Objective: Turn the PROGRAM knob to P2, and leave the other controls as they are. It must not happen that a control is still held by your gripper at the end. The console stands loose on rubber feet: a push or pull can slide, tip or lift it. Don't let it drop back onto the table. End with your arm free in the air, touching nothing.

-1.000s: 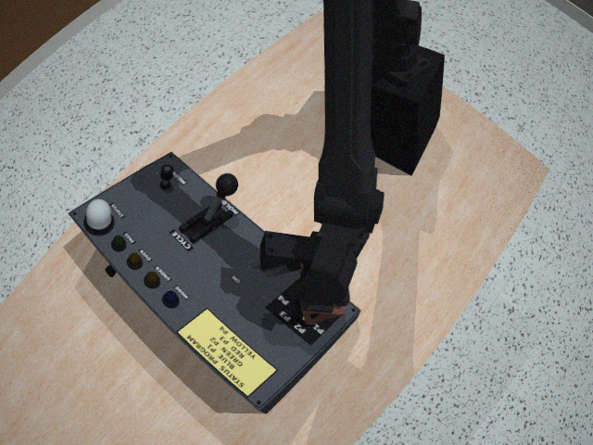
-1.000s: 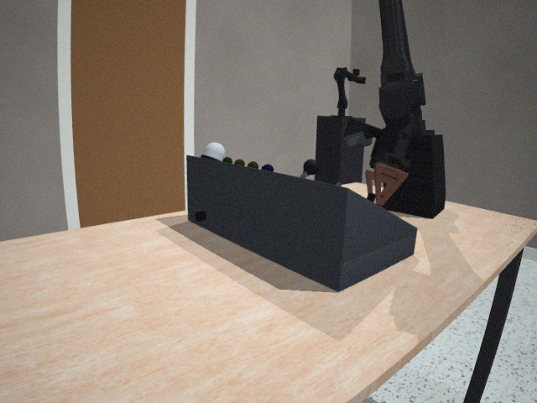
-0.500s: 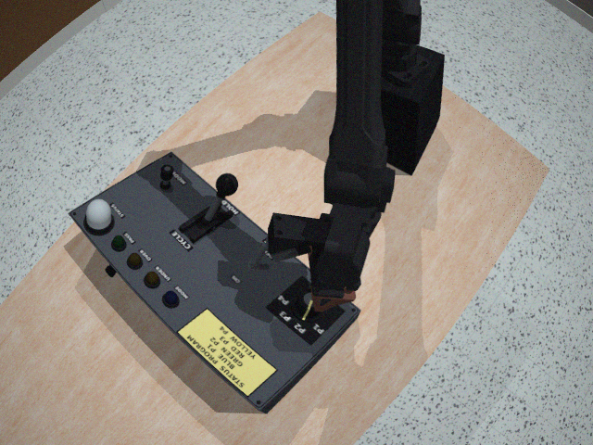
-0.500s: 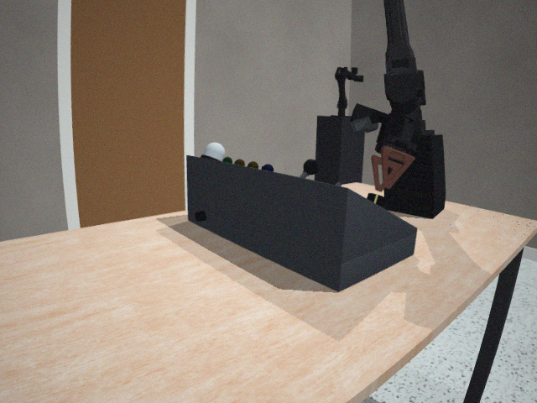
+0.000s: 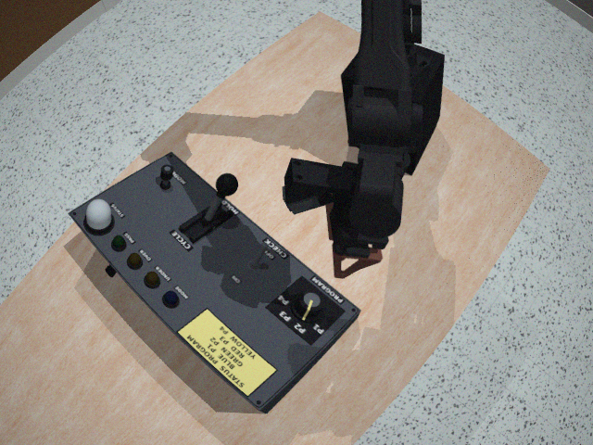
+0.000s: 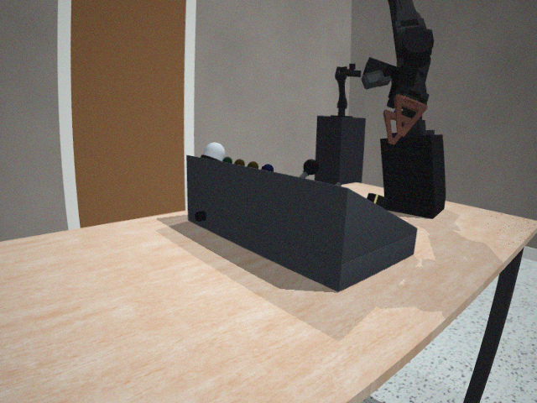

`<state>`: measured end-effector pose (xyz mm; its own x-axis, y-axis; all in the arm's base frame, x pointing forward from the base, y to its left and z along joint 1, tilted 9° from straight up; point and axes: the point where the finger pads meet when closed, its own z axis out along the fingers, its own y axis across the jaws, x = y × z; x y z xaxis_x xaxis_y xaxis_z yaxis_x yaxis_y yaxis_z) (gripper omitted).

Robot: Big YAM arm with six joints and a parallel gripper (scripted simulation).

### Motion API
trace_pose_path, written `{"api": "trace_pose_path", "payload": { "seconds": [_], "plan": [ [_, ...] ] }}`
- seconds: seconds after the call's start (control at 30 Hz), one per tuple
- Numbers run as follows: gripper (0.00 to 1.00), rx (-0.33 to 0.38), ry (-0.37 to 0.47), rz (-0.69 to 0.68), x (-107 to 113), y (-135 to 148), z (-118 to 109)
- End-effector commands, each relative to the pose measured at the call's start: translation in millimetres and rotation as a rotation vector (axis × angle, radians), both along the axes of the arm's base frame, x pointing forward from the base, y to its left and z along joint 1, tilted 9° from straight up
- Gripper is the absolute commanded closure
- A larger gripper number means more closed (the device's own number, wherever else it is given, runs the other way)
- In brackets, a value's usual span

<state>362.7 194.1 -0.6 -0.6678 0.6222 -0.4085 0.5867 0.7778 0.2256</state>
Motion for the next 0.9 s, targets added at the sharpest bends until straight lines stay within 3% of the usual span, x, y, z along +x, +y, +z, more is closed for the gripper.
{"api": "trace_pose_path", "payload": {
  "seconds": [0.0,0.17,0.2,0.87],
  "plan": [
    [0.3,0.018,-0.02,-0.016,2,9,20],
    [0.3,0.0,0.006,-0.032,2,1,9],
    [0.0,0.0,0.006,-0.031,1,1,9],
    [0.0,0.01,-0.008,-0.03,3,2,16]
  ]
}}
